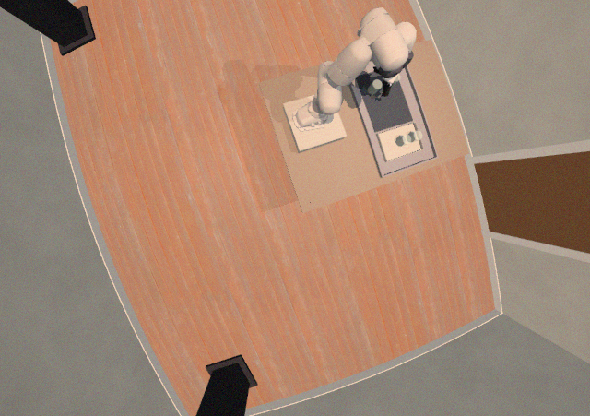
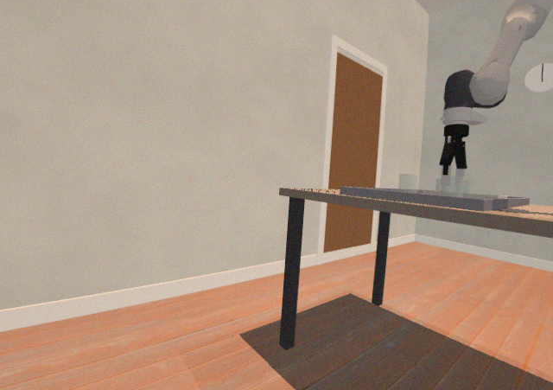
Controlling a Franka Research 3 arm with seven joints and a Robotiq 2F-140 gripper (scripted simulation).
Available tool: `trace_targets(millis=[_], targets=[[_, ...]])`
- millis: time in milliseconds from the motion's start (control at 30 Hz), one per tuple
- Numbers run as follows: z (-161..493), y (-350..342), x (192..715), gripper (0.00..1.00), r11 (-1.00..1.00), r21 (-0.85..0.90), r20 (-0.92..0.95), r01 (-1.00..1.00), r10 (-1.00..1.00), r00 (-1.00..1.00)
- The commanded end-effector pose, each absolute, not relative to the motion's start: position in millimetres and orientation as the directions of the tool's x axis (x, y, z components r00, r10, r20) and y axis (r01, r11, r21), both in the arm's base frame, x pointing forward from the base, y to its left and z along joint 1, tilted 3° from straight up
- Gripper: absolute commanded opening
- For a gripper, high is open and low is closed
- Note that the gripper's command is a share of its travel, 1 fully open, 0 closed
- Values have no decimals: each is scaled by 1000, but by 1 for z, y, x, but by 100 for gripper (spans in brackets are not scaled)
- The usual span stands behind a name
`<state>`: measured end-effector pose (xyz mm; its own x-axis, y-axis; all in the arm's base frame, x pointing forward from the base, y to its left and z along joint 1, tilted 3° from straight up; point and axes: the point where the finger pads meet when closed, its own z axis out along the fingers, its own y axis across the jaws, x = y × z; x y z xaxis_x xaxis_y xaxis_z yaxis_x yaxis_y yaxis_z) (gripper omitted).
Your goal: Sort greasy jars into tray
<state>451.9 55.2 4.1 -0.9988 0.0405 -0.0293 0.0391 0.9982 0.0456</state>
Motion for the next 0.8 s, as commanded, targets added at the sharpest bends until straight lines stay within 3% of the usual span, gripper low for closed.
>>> trace_targets(millis=[0, 767], targets=[[4, 55, 454, 62, 998, 46, -34, 51, 52, -998], [4, 55, 454, 59, 998, 46, -34, 51, 52, -998]])
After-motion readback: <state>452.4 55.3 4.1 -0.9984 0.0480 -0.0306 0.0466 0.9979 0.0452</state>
